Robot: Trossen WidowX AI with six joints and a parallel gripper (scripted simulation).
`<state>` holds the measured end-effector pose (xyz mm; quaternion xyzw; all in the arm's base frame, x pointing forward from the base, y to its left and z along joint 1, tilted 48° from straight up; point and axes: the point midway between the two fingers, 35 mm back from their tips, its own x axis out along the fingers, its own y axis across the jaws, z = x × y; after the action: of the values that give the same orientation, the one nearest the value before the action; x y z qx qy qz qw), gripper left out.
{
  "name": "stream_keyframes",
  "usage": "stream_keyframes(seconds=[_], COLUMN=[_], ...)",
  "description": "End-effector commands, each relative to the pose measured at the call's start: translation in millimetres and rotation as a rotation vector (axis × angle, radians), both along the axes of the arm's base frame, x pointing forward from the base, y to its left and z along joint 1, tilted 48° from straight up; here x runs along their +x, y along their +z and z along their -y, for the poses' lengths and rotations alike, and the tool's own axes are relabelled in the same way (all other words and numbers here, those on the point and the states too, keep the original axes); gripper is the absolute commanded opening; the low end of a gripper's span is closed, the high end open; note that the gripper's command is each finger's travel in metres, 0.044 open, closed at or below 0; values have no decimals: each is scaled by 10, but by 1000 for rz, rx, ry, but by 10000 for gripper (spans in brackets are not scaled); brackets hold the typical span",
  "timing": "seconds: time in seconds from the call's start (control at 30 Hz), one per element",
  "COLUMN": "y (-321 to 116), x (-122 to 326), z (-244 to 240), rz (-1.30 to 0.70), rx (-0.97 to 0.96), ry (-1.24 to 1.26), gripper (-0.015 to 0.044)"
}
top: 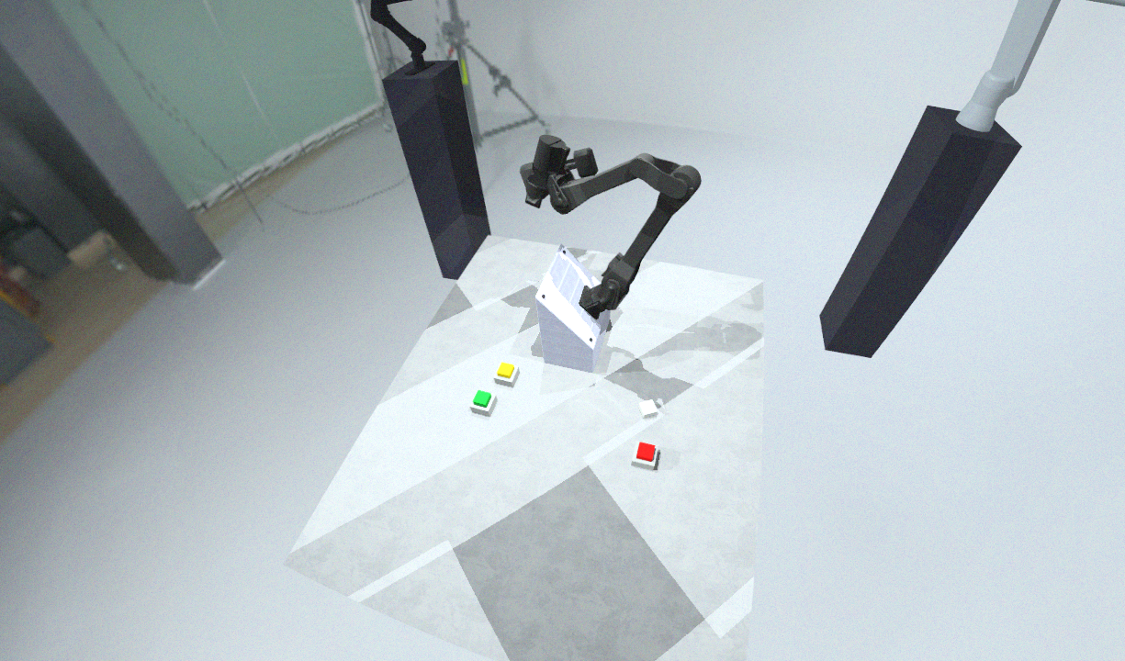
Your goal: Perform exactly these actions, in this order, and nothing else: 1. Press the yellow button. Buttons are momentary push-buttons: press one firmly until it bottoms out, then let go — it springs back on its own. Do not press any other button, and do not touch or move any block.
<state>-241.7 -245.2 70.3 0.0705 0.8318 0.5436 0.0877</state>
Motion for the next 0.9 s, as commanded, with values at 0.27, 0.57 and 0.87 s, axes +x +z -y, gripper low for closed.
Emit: stream_keyframes(seconds=[0.27, 0.57, 0.87], y=[-708, -1176, -1593], x=[556, 1126, 1771], z=[774, 1017, 1011], rz=[302, 351, 279], rx=[923, 1528, 2102], ry=[584, 986, 1424], gripper=[400, 400, 400])
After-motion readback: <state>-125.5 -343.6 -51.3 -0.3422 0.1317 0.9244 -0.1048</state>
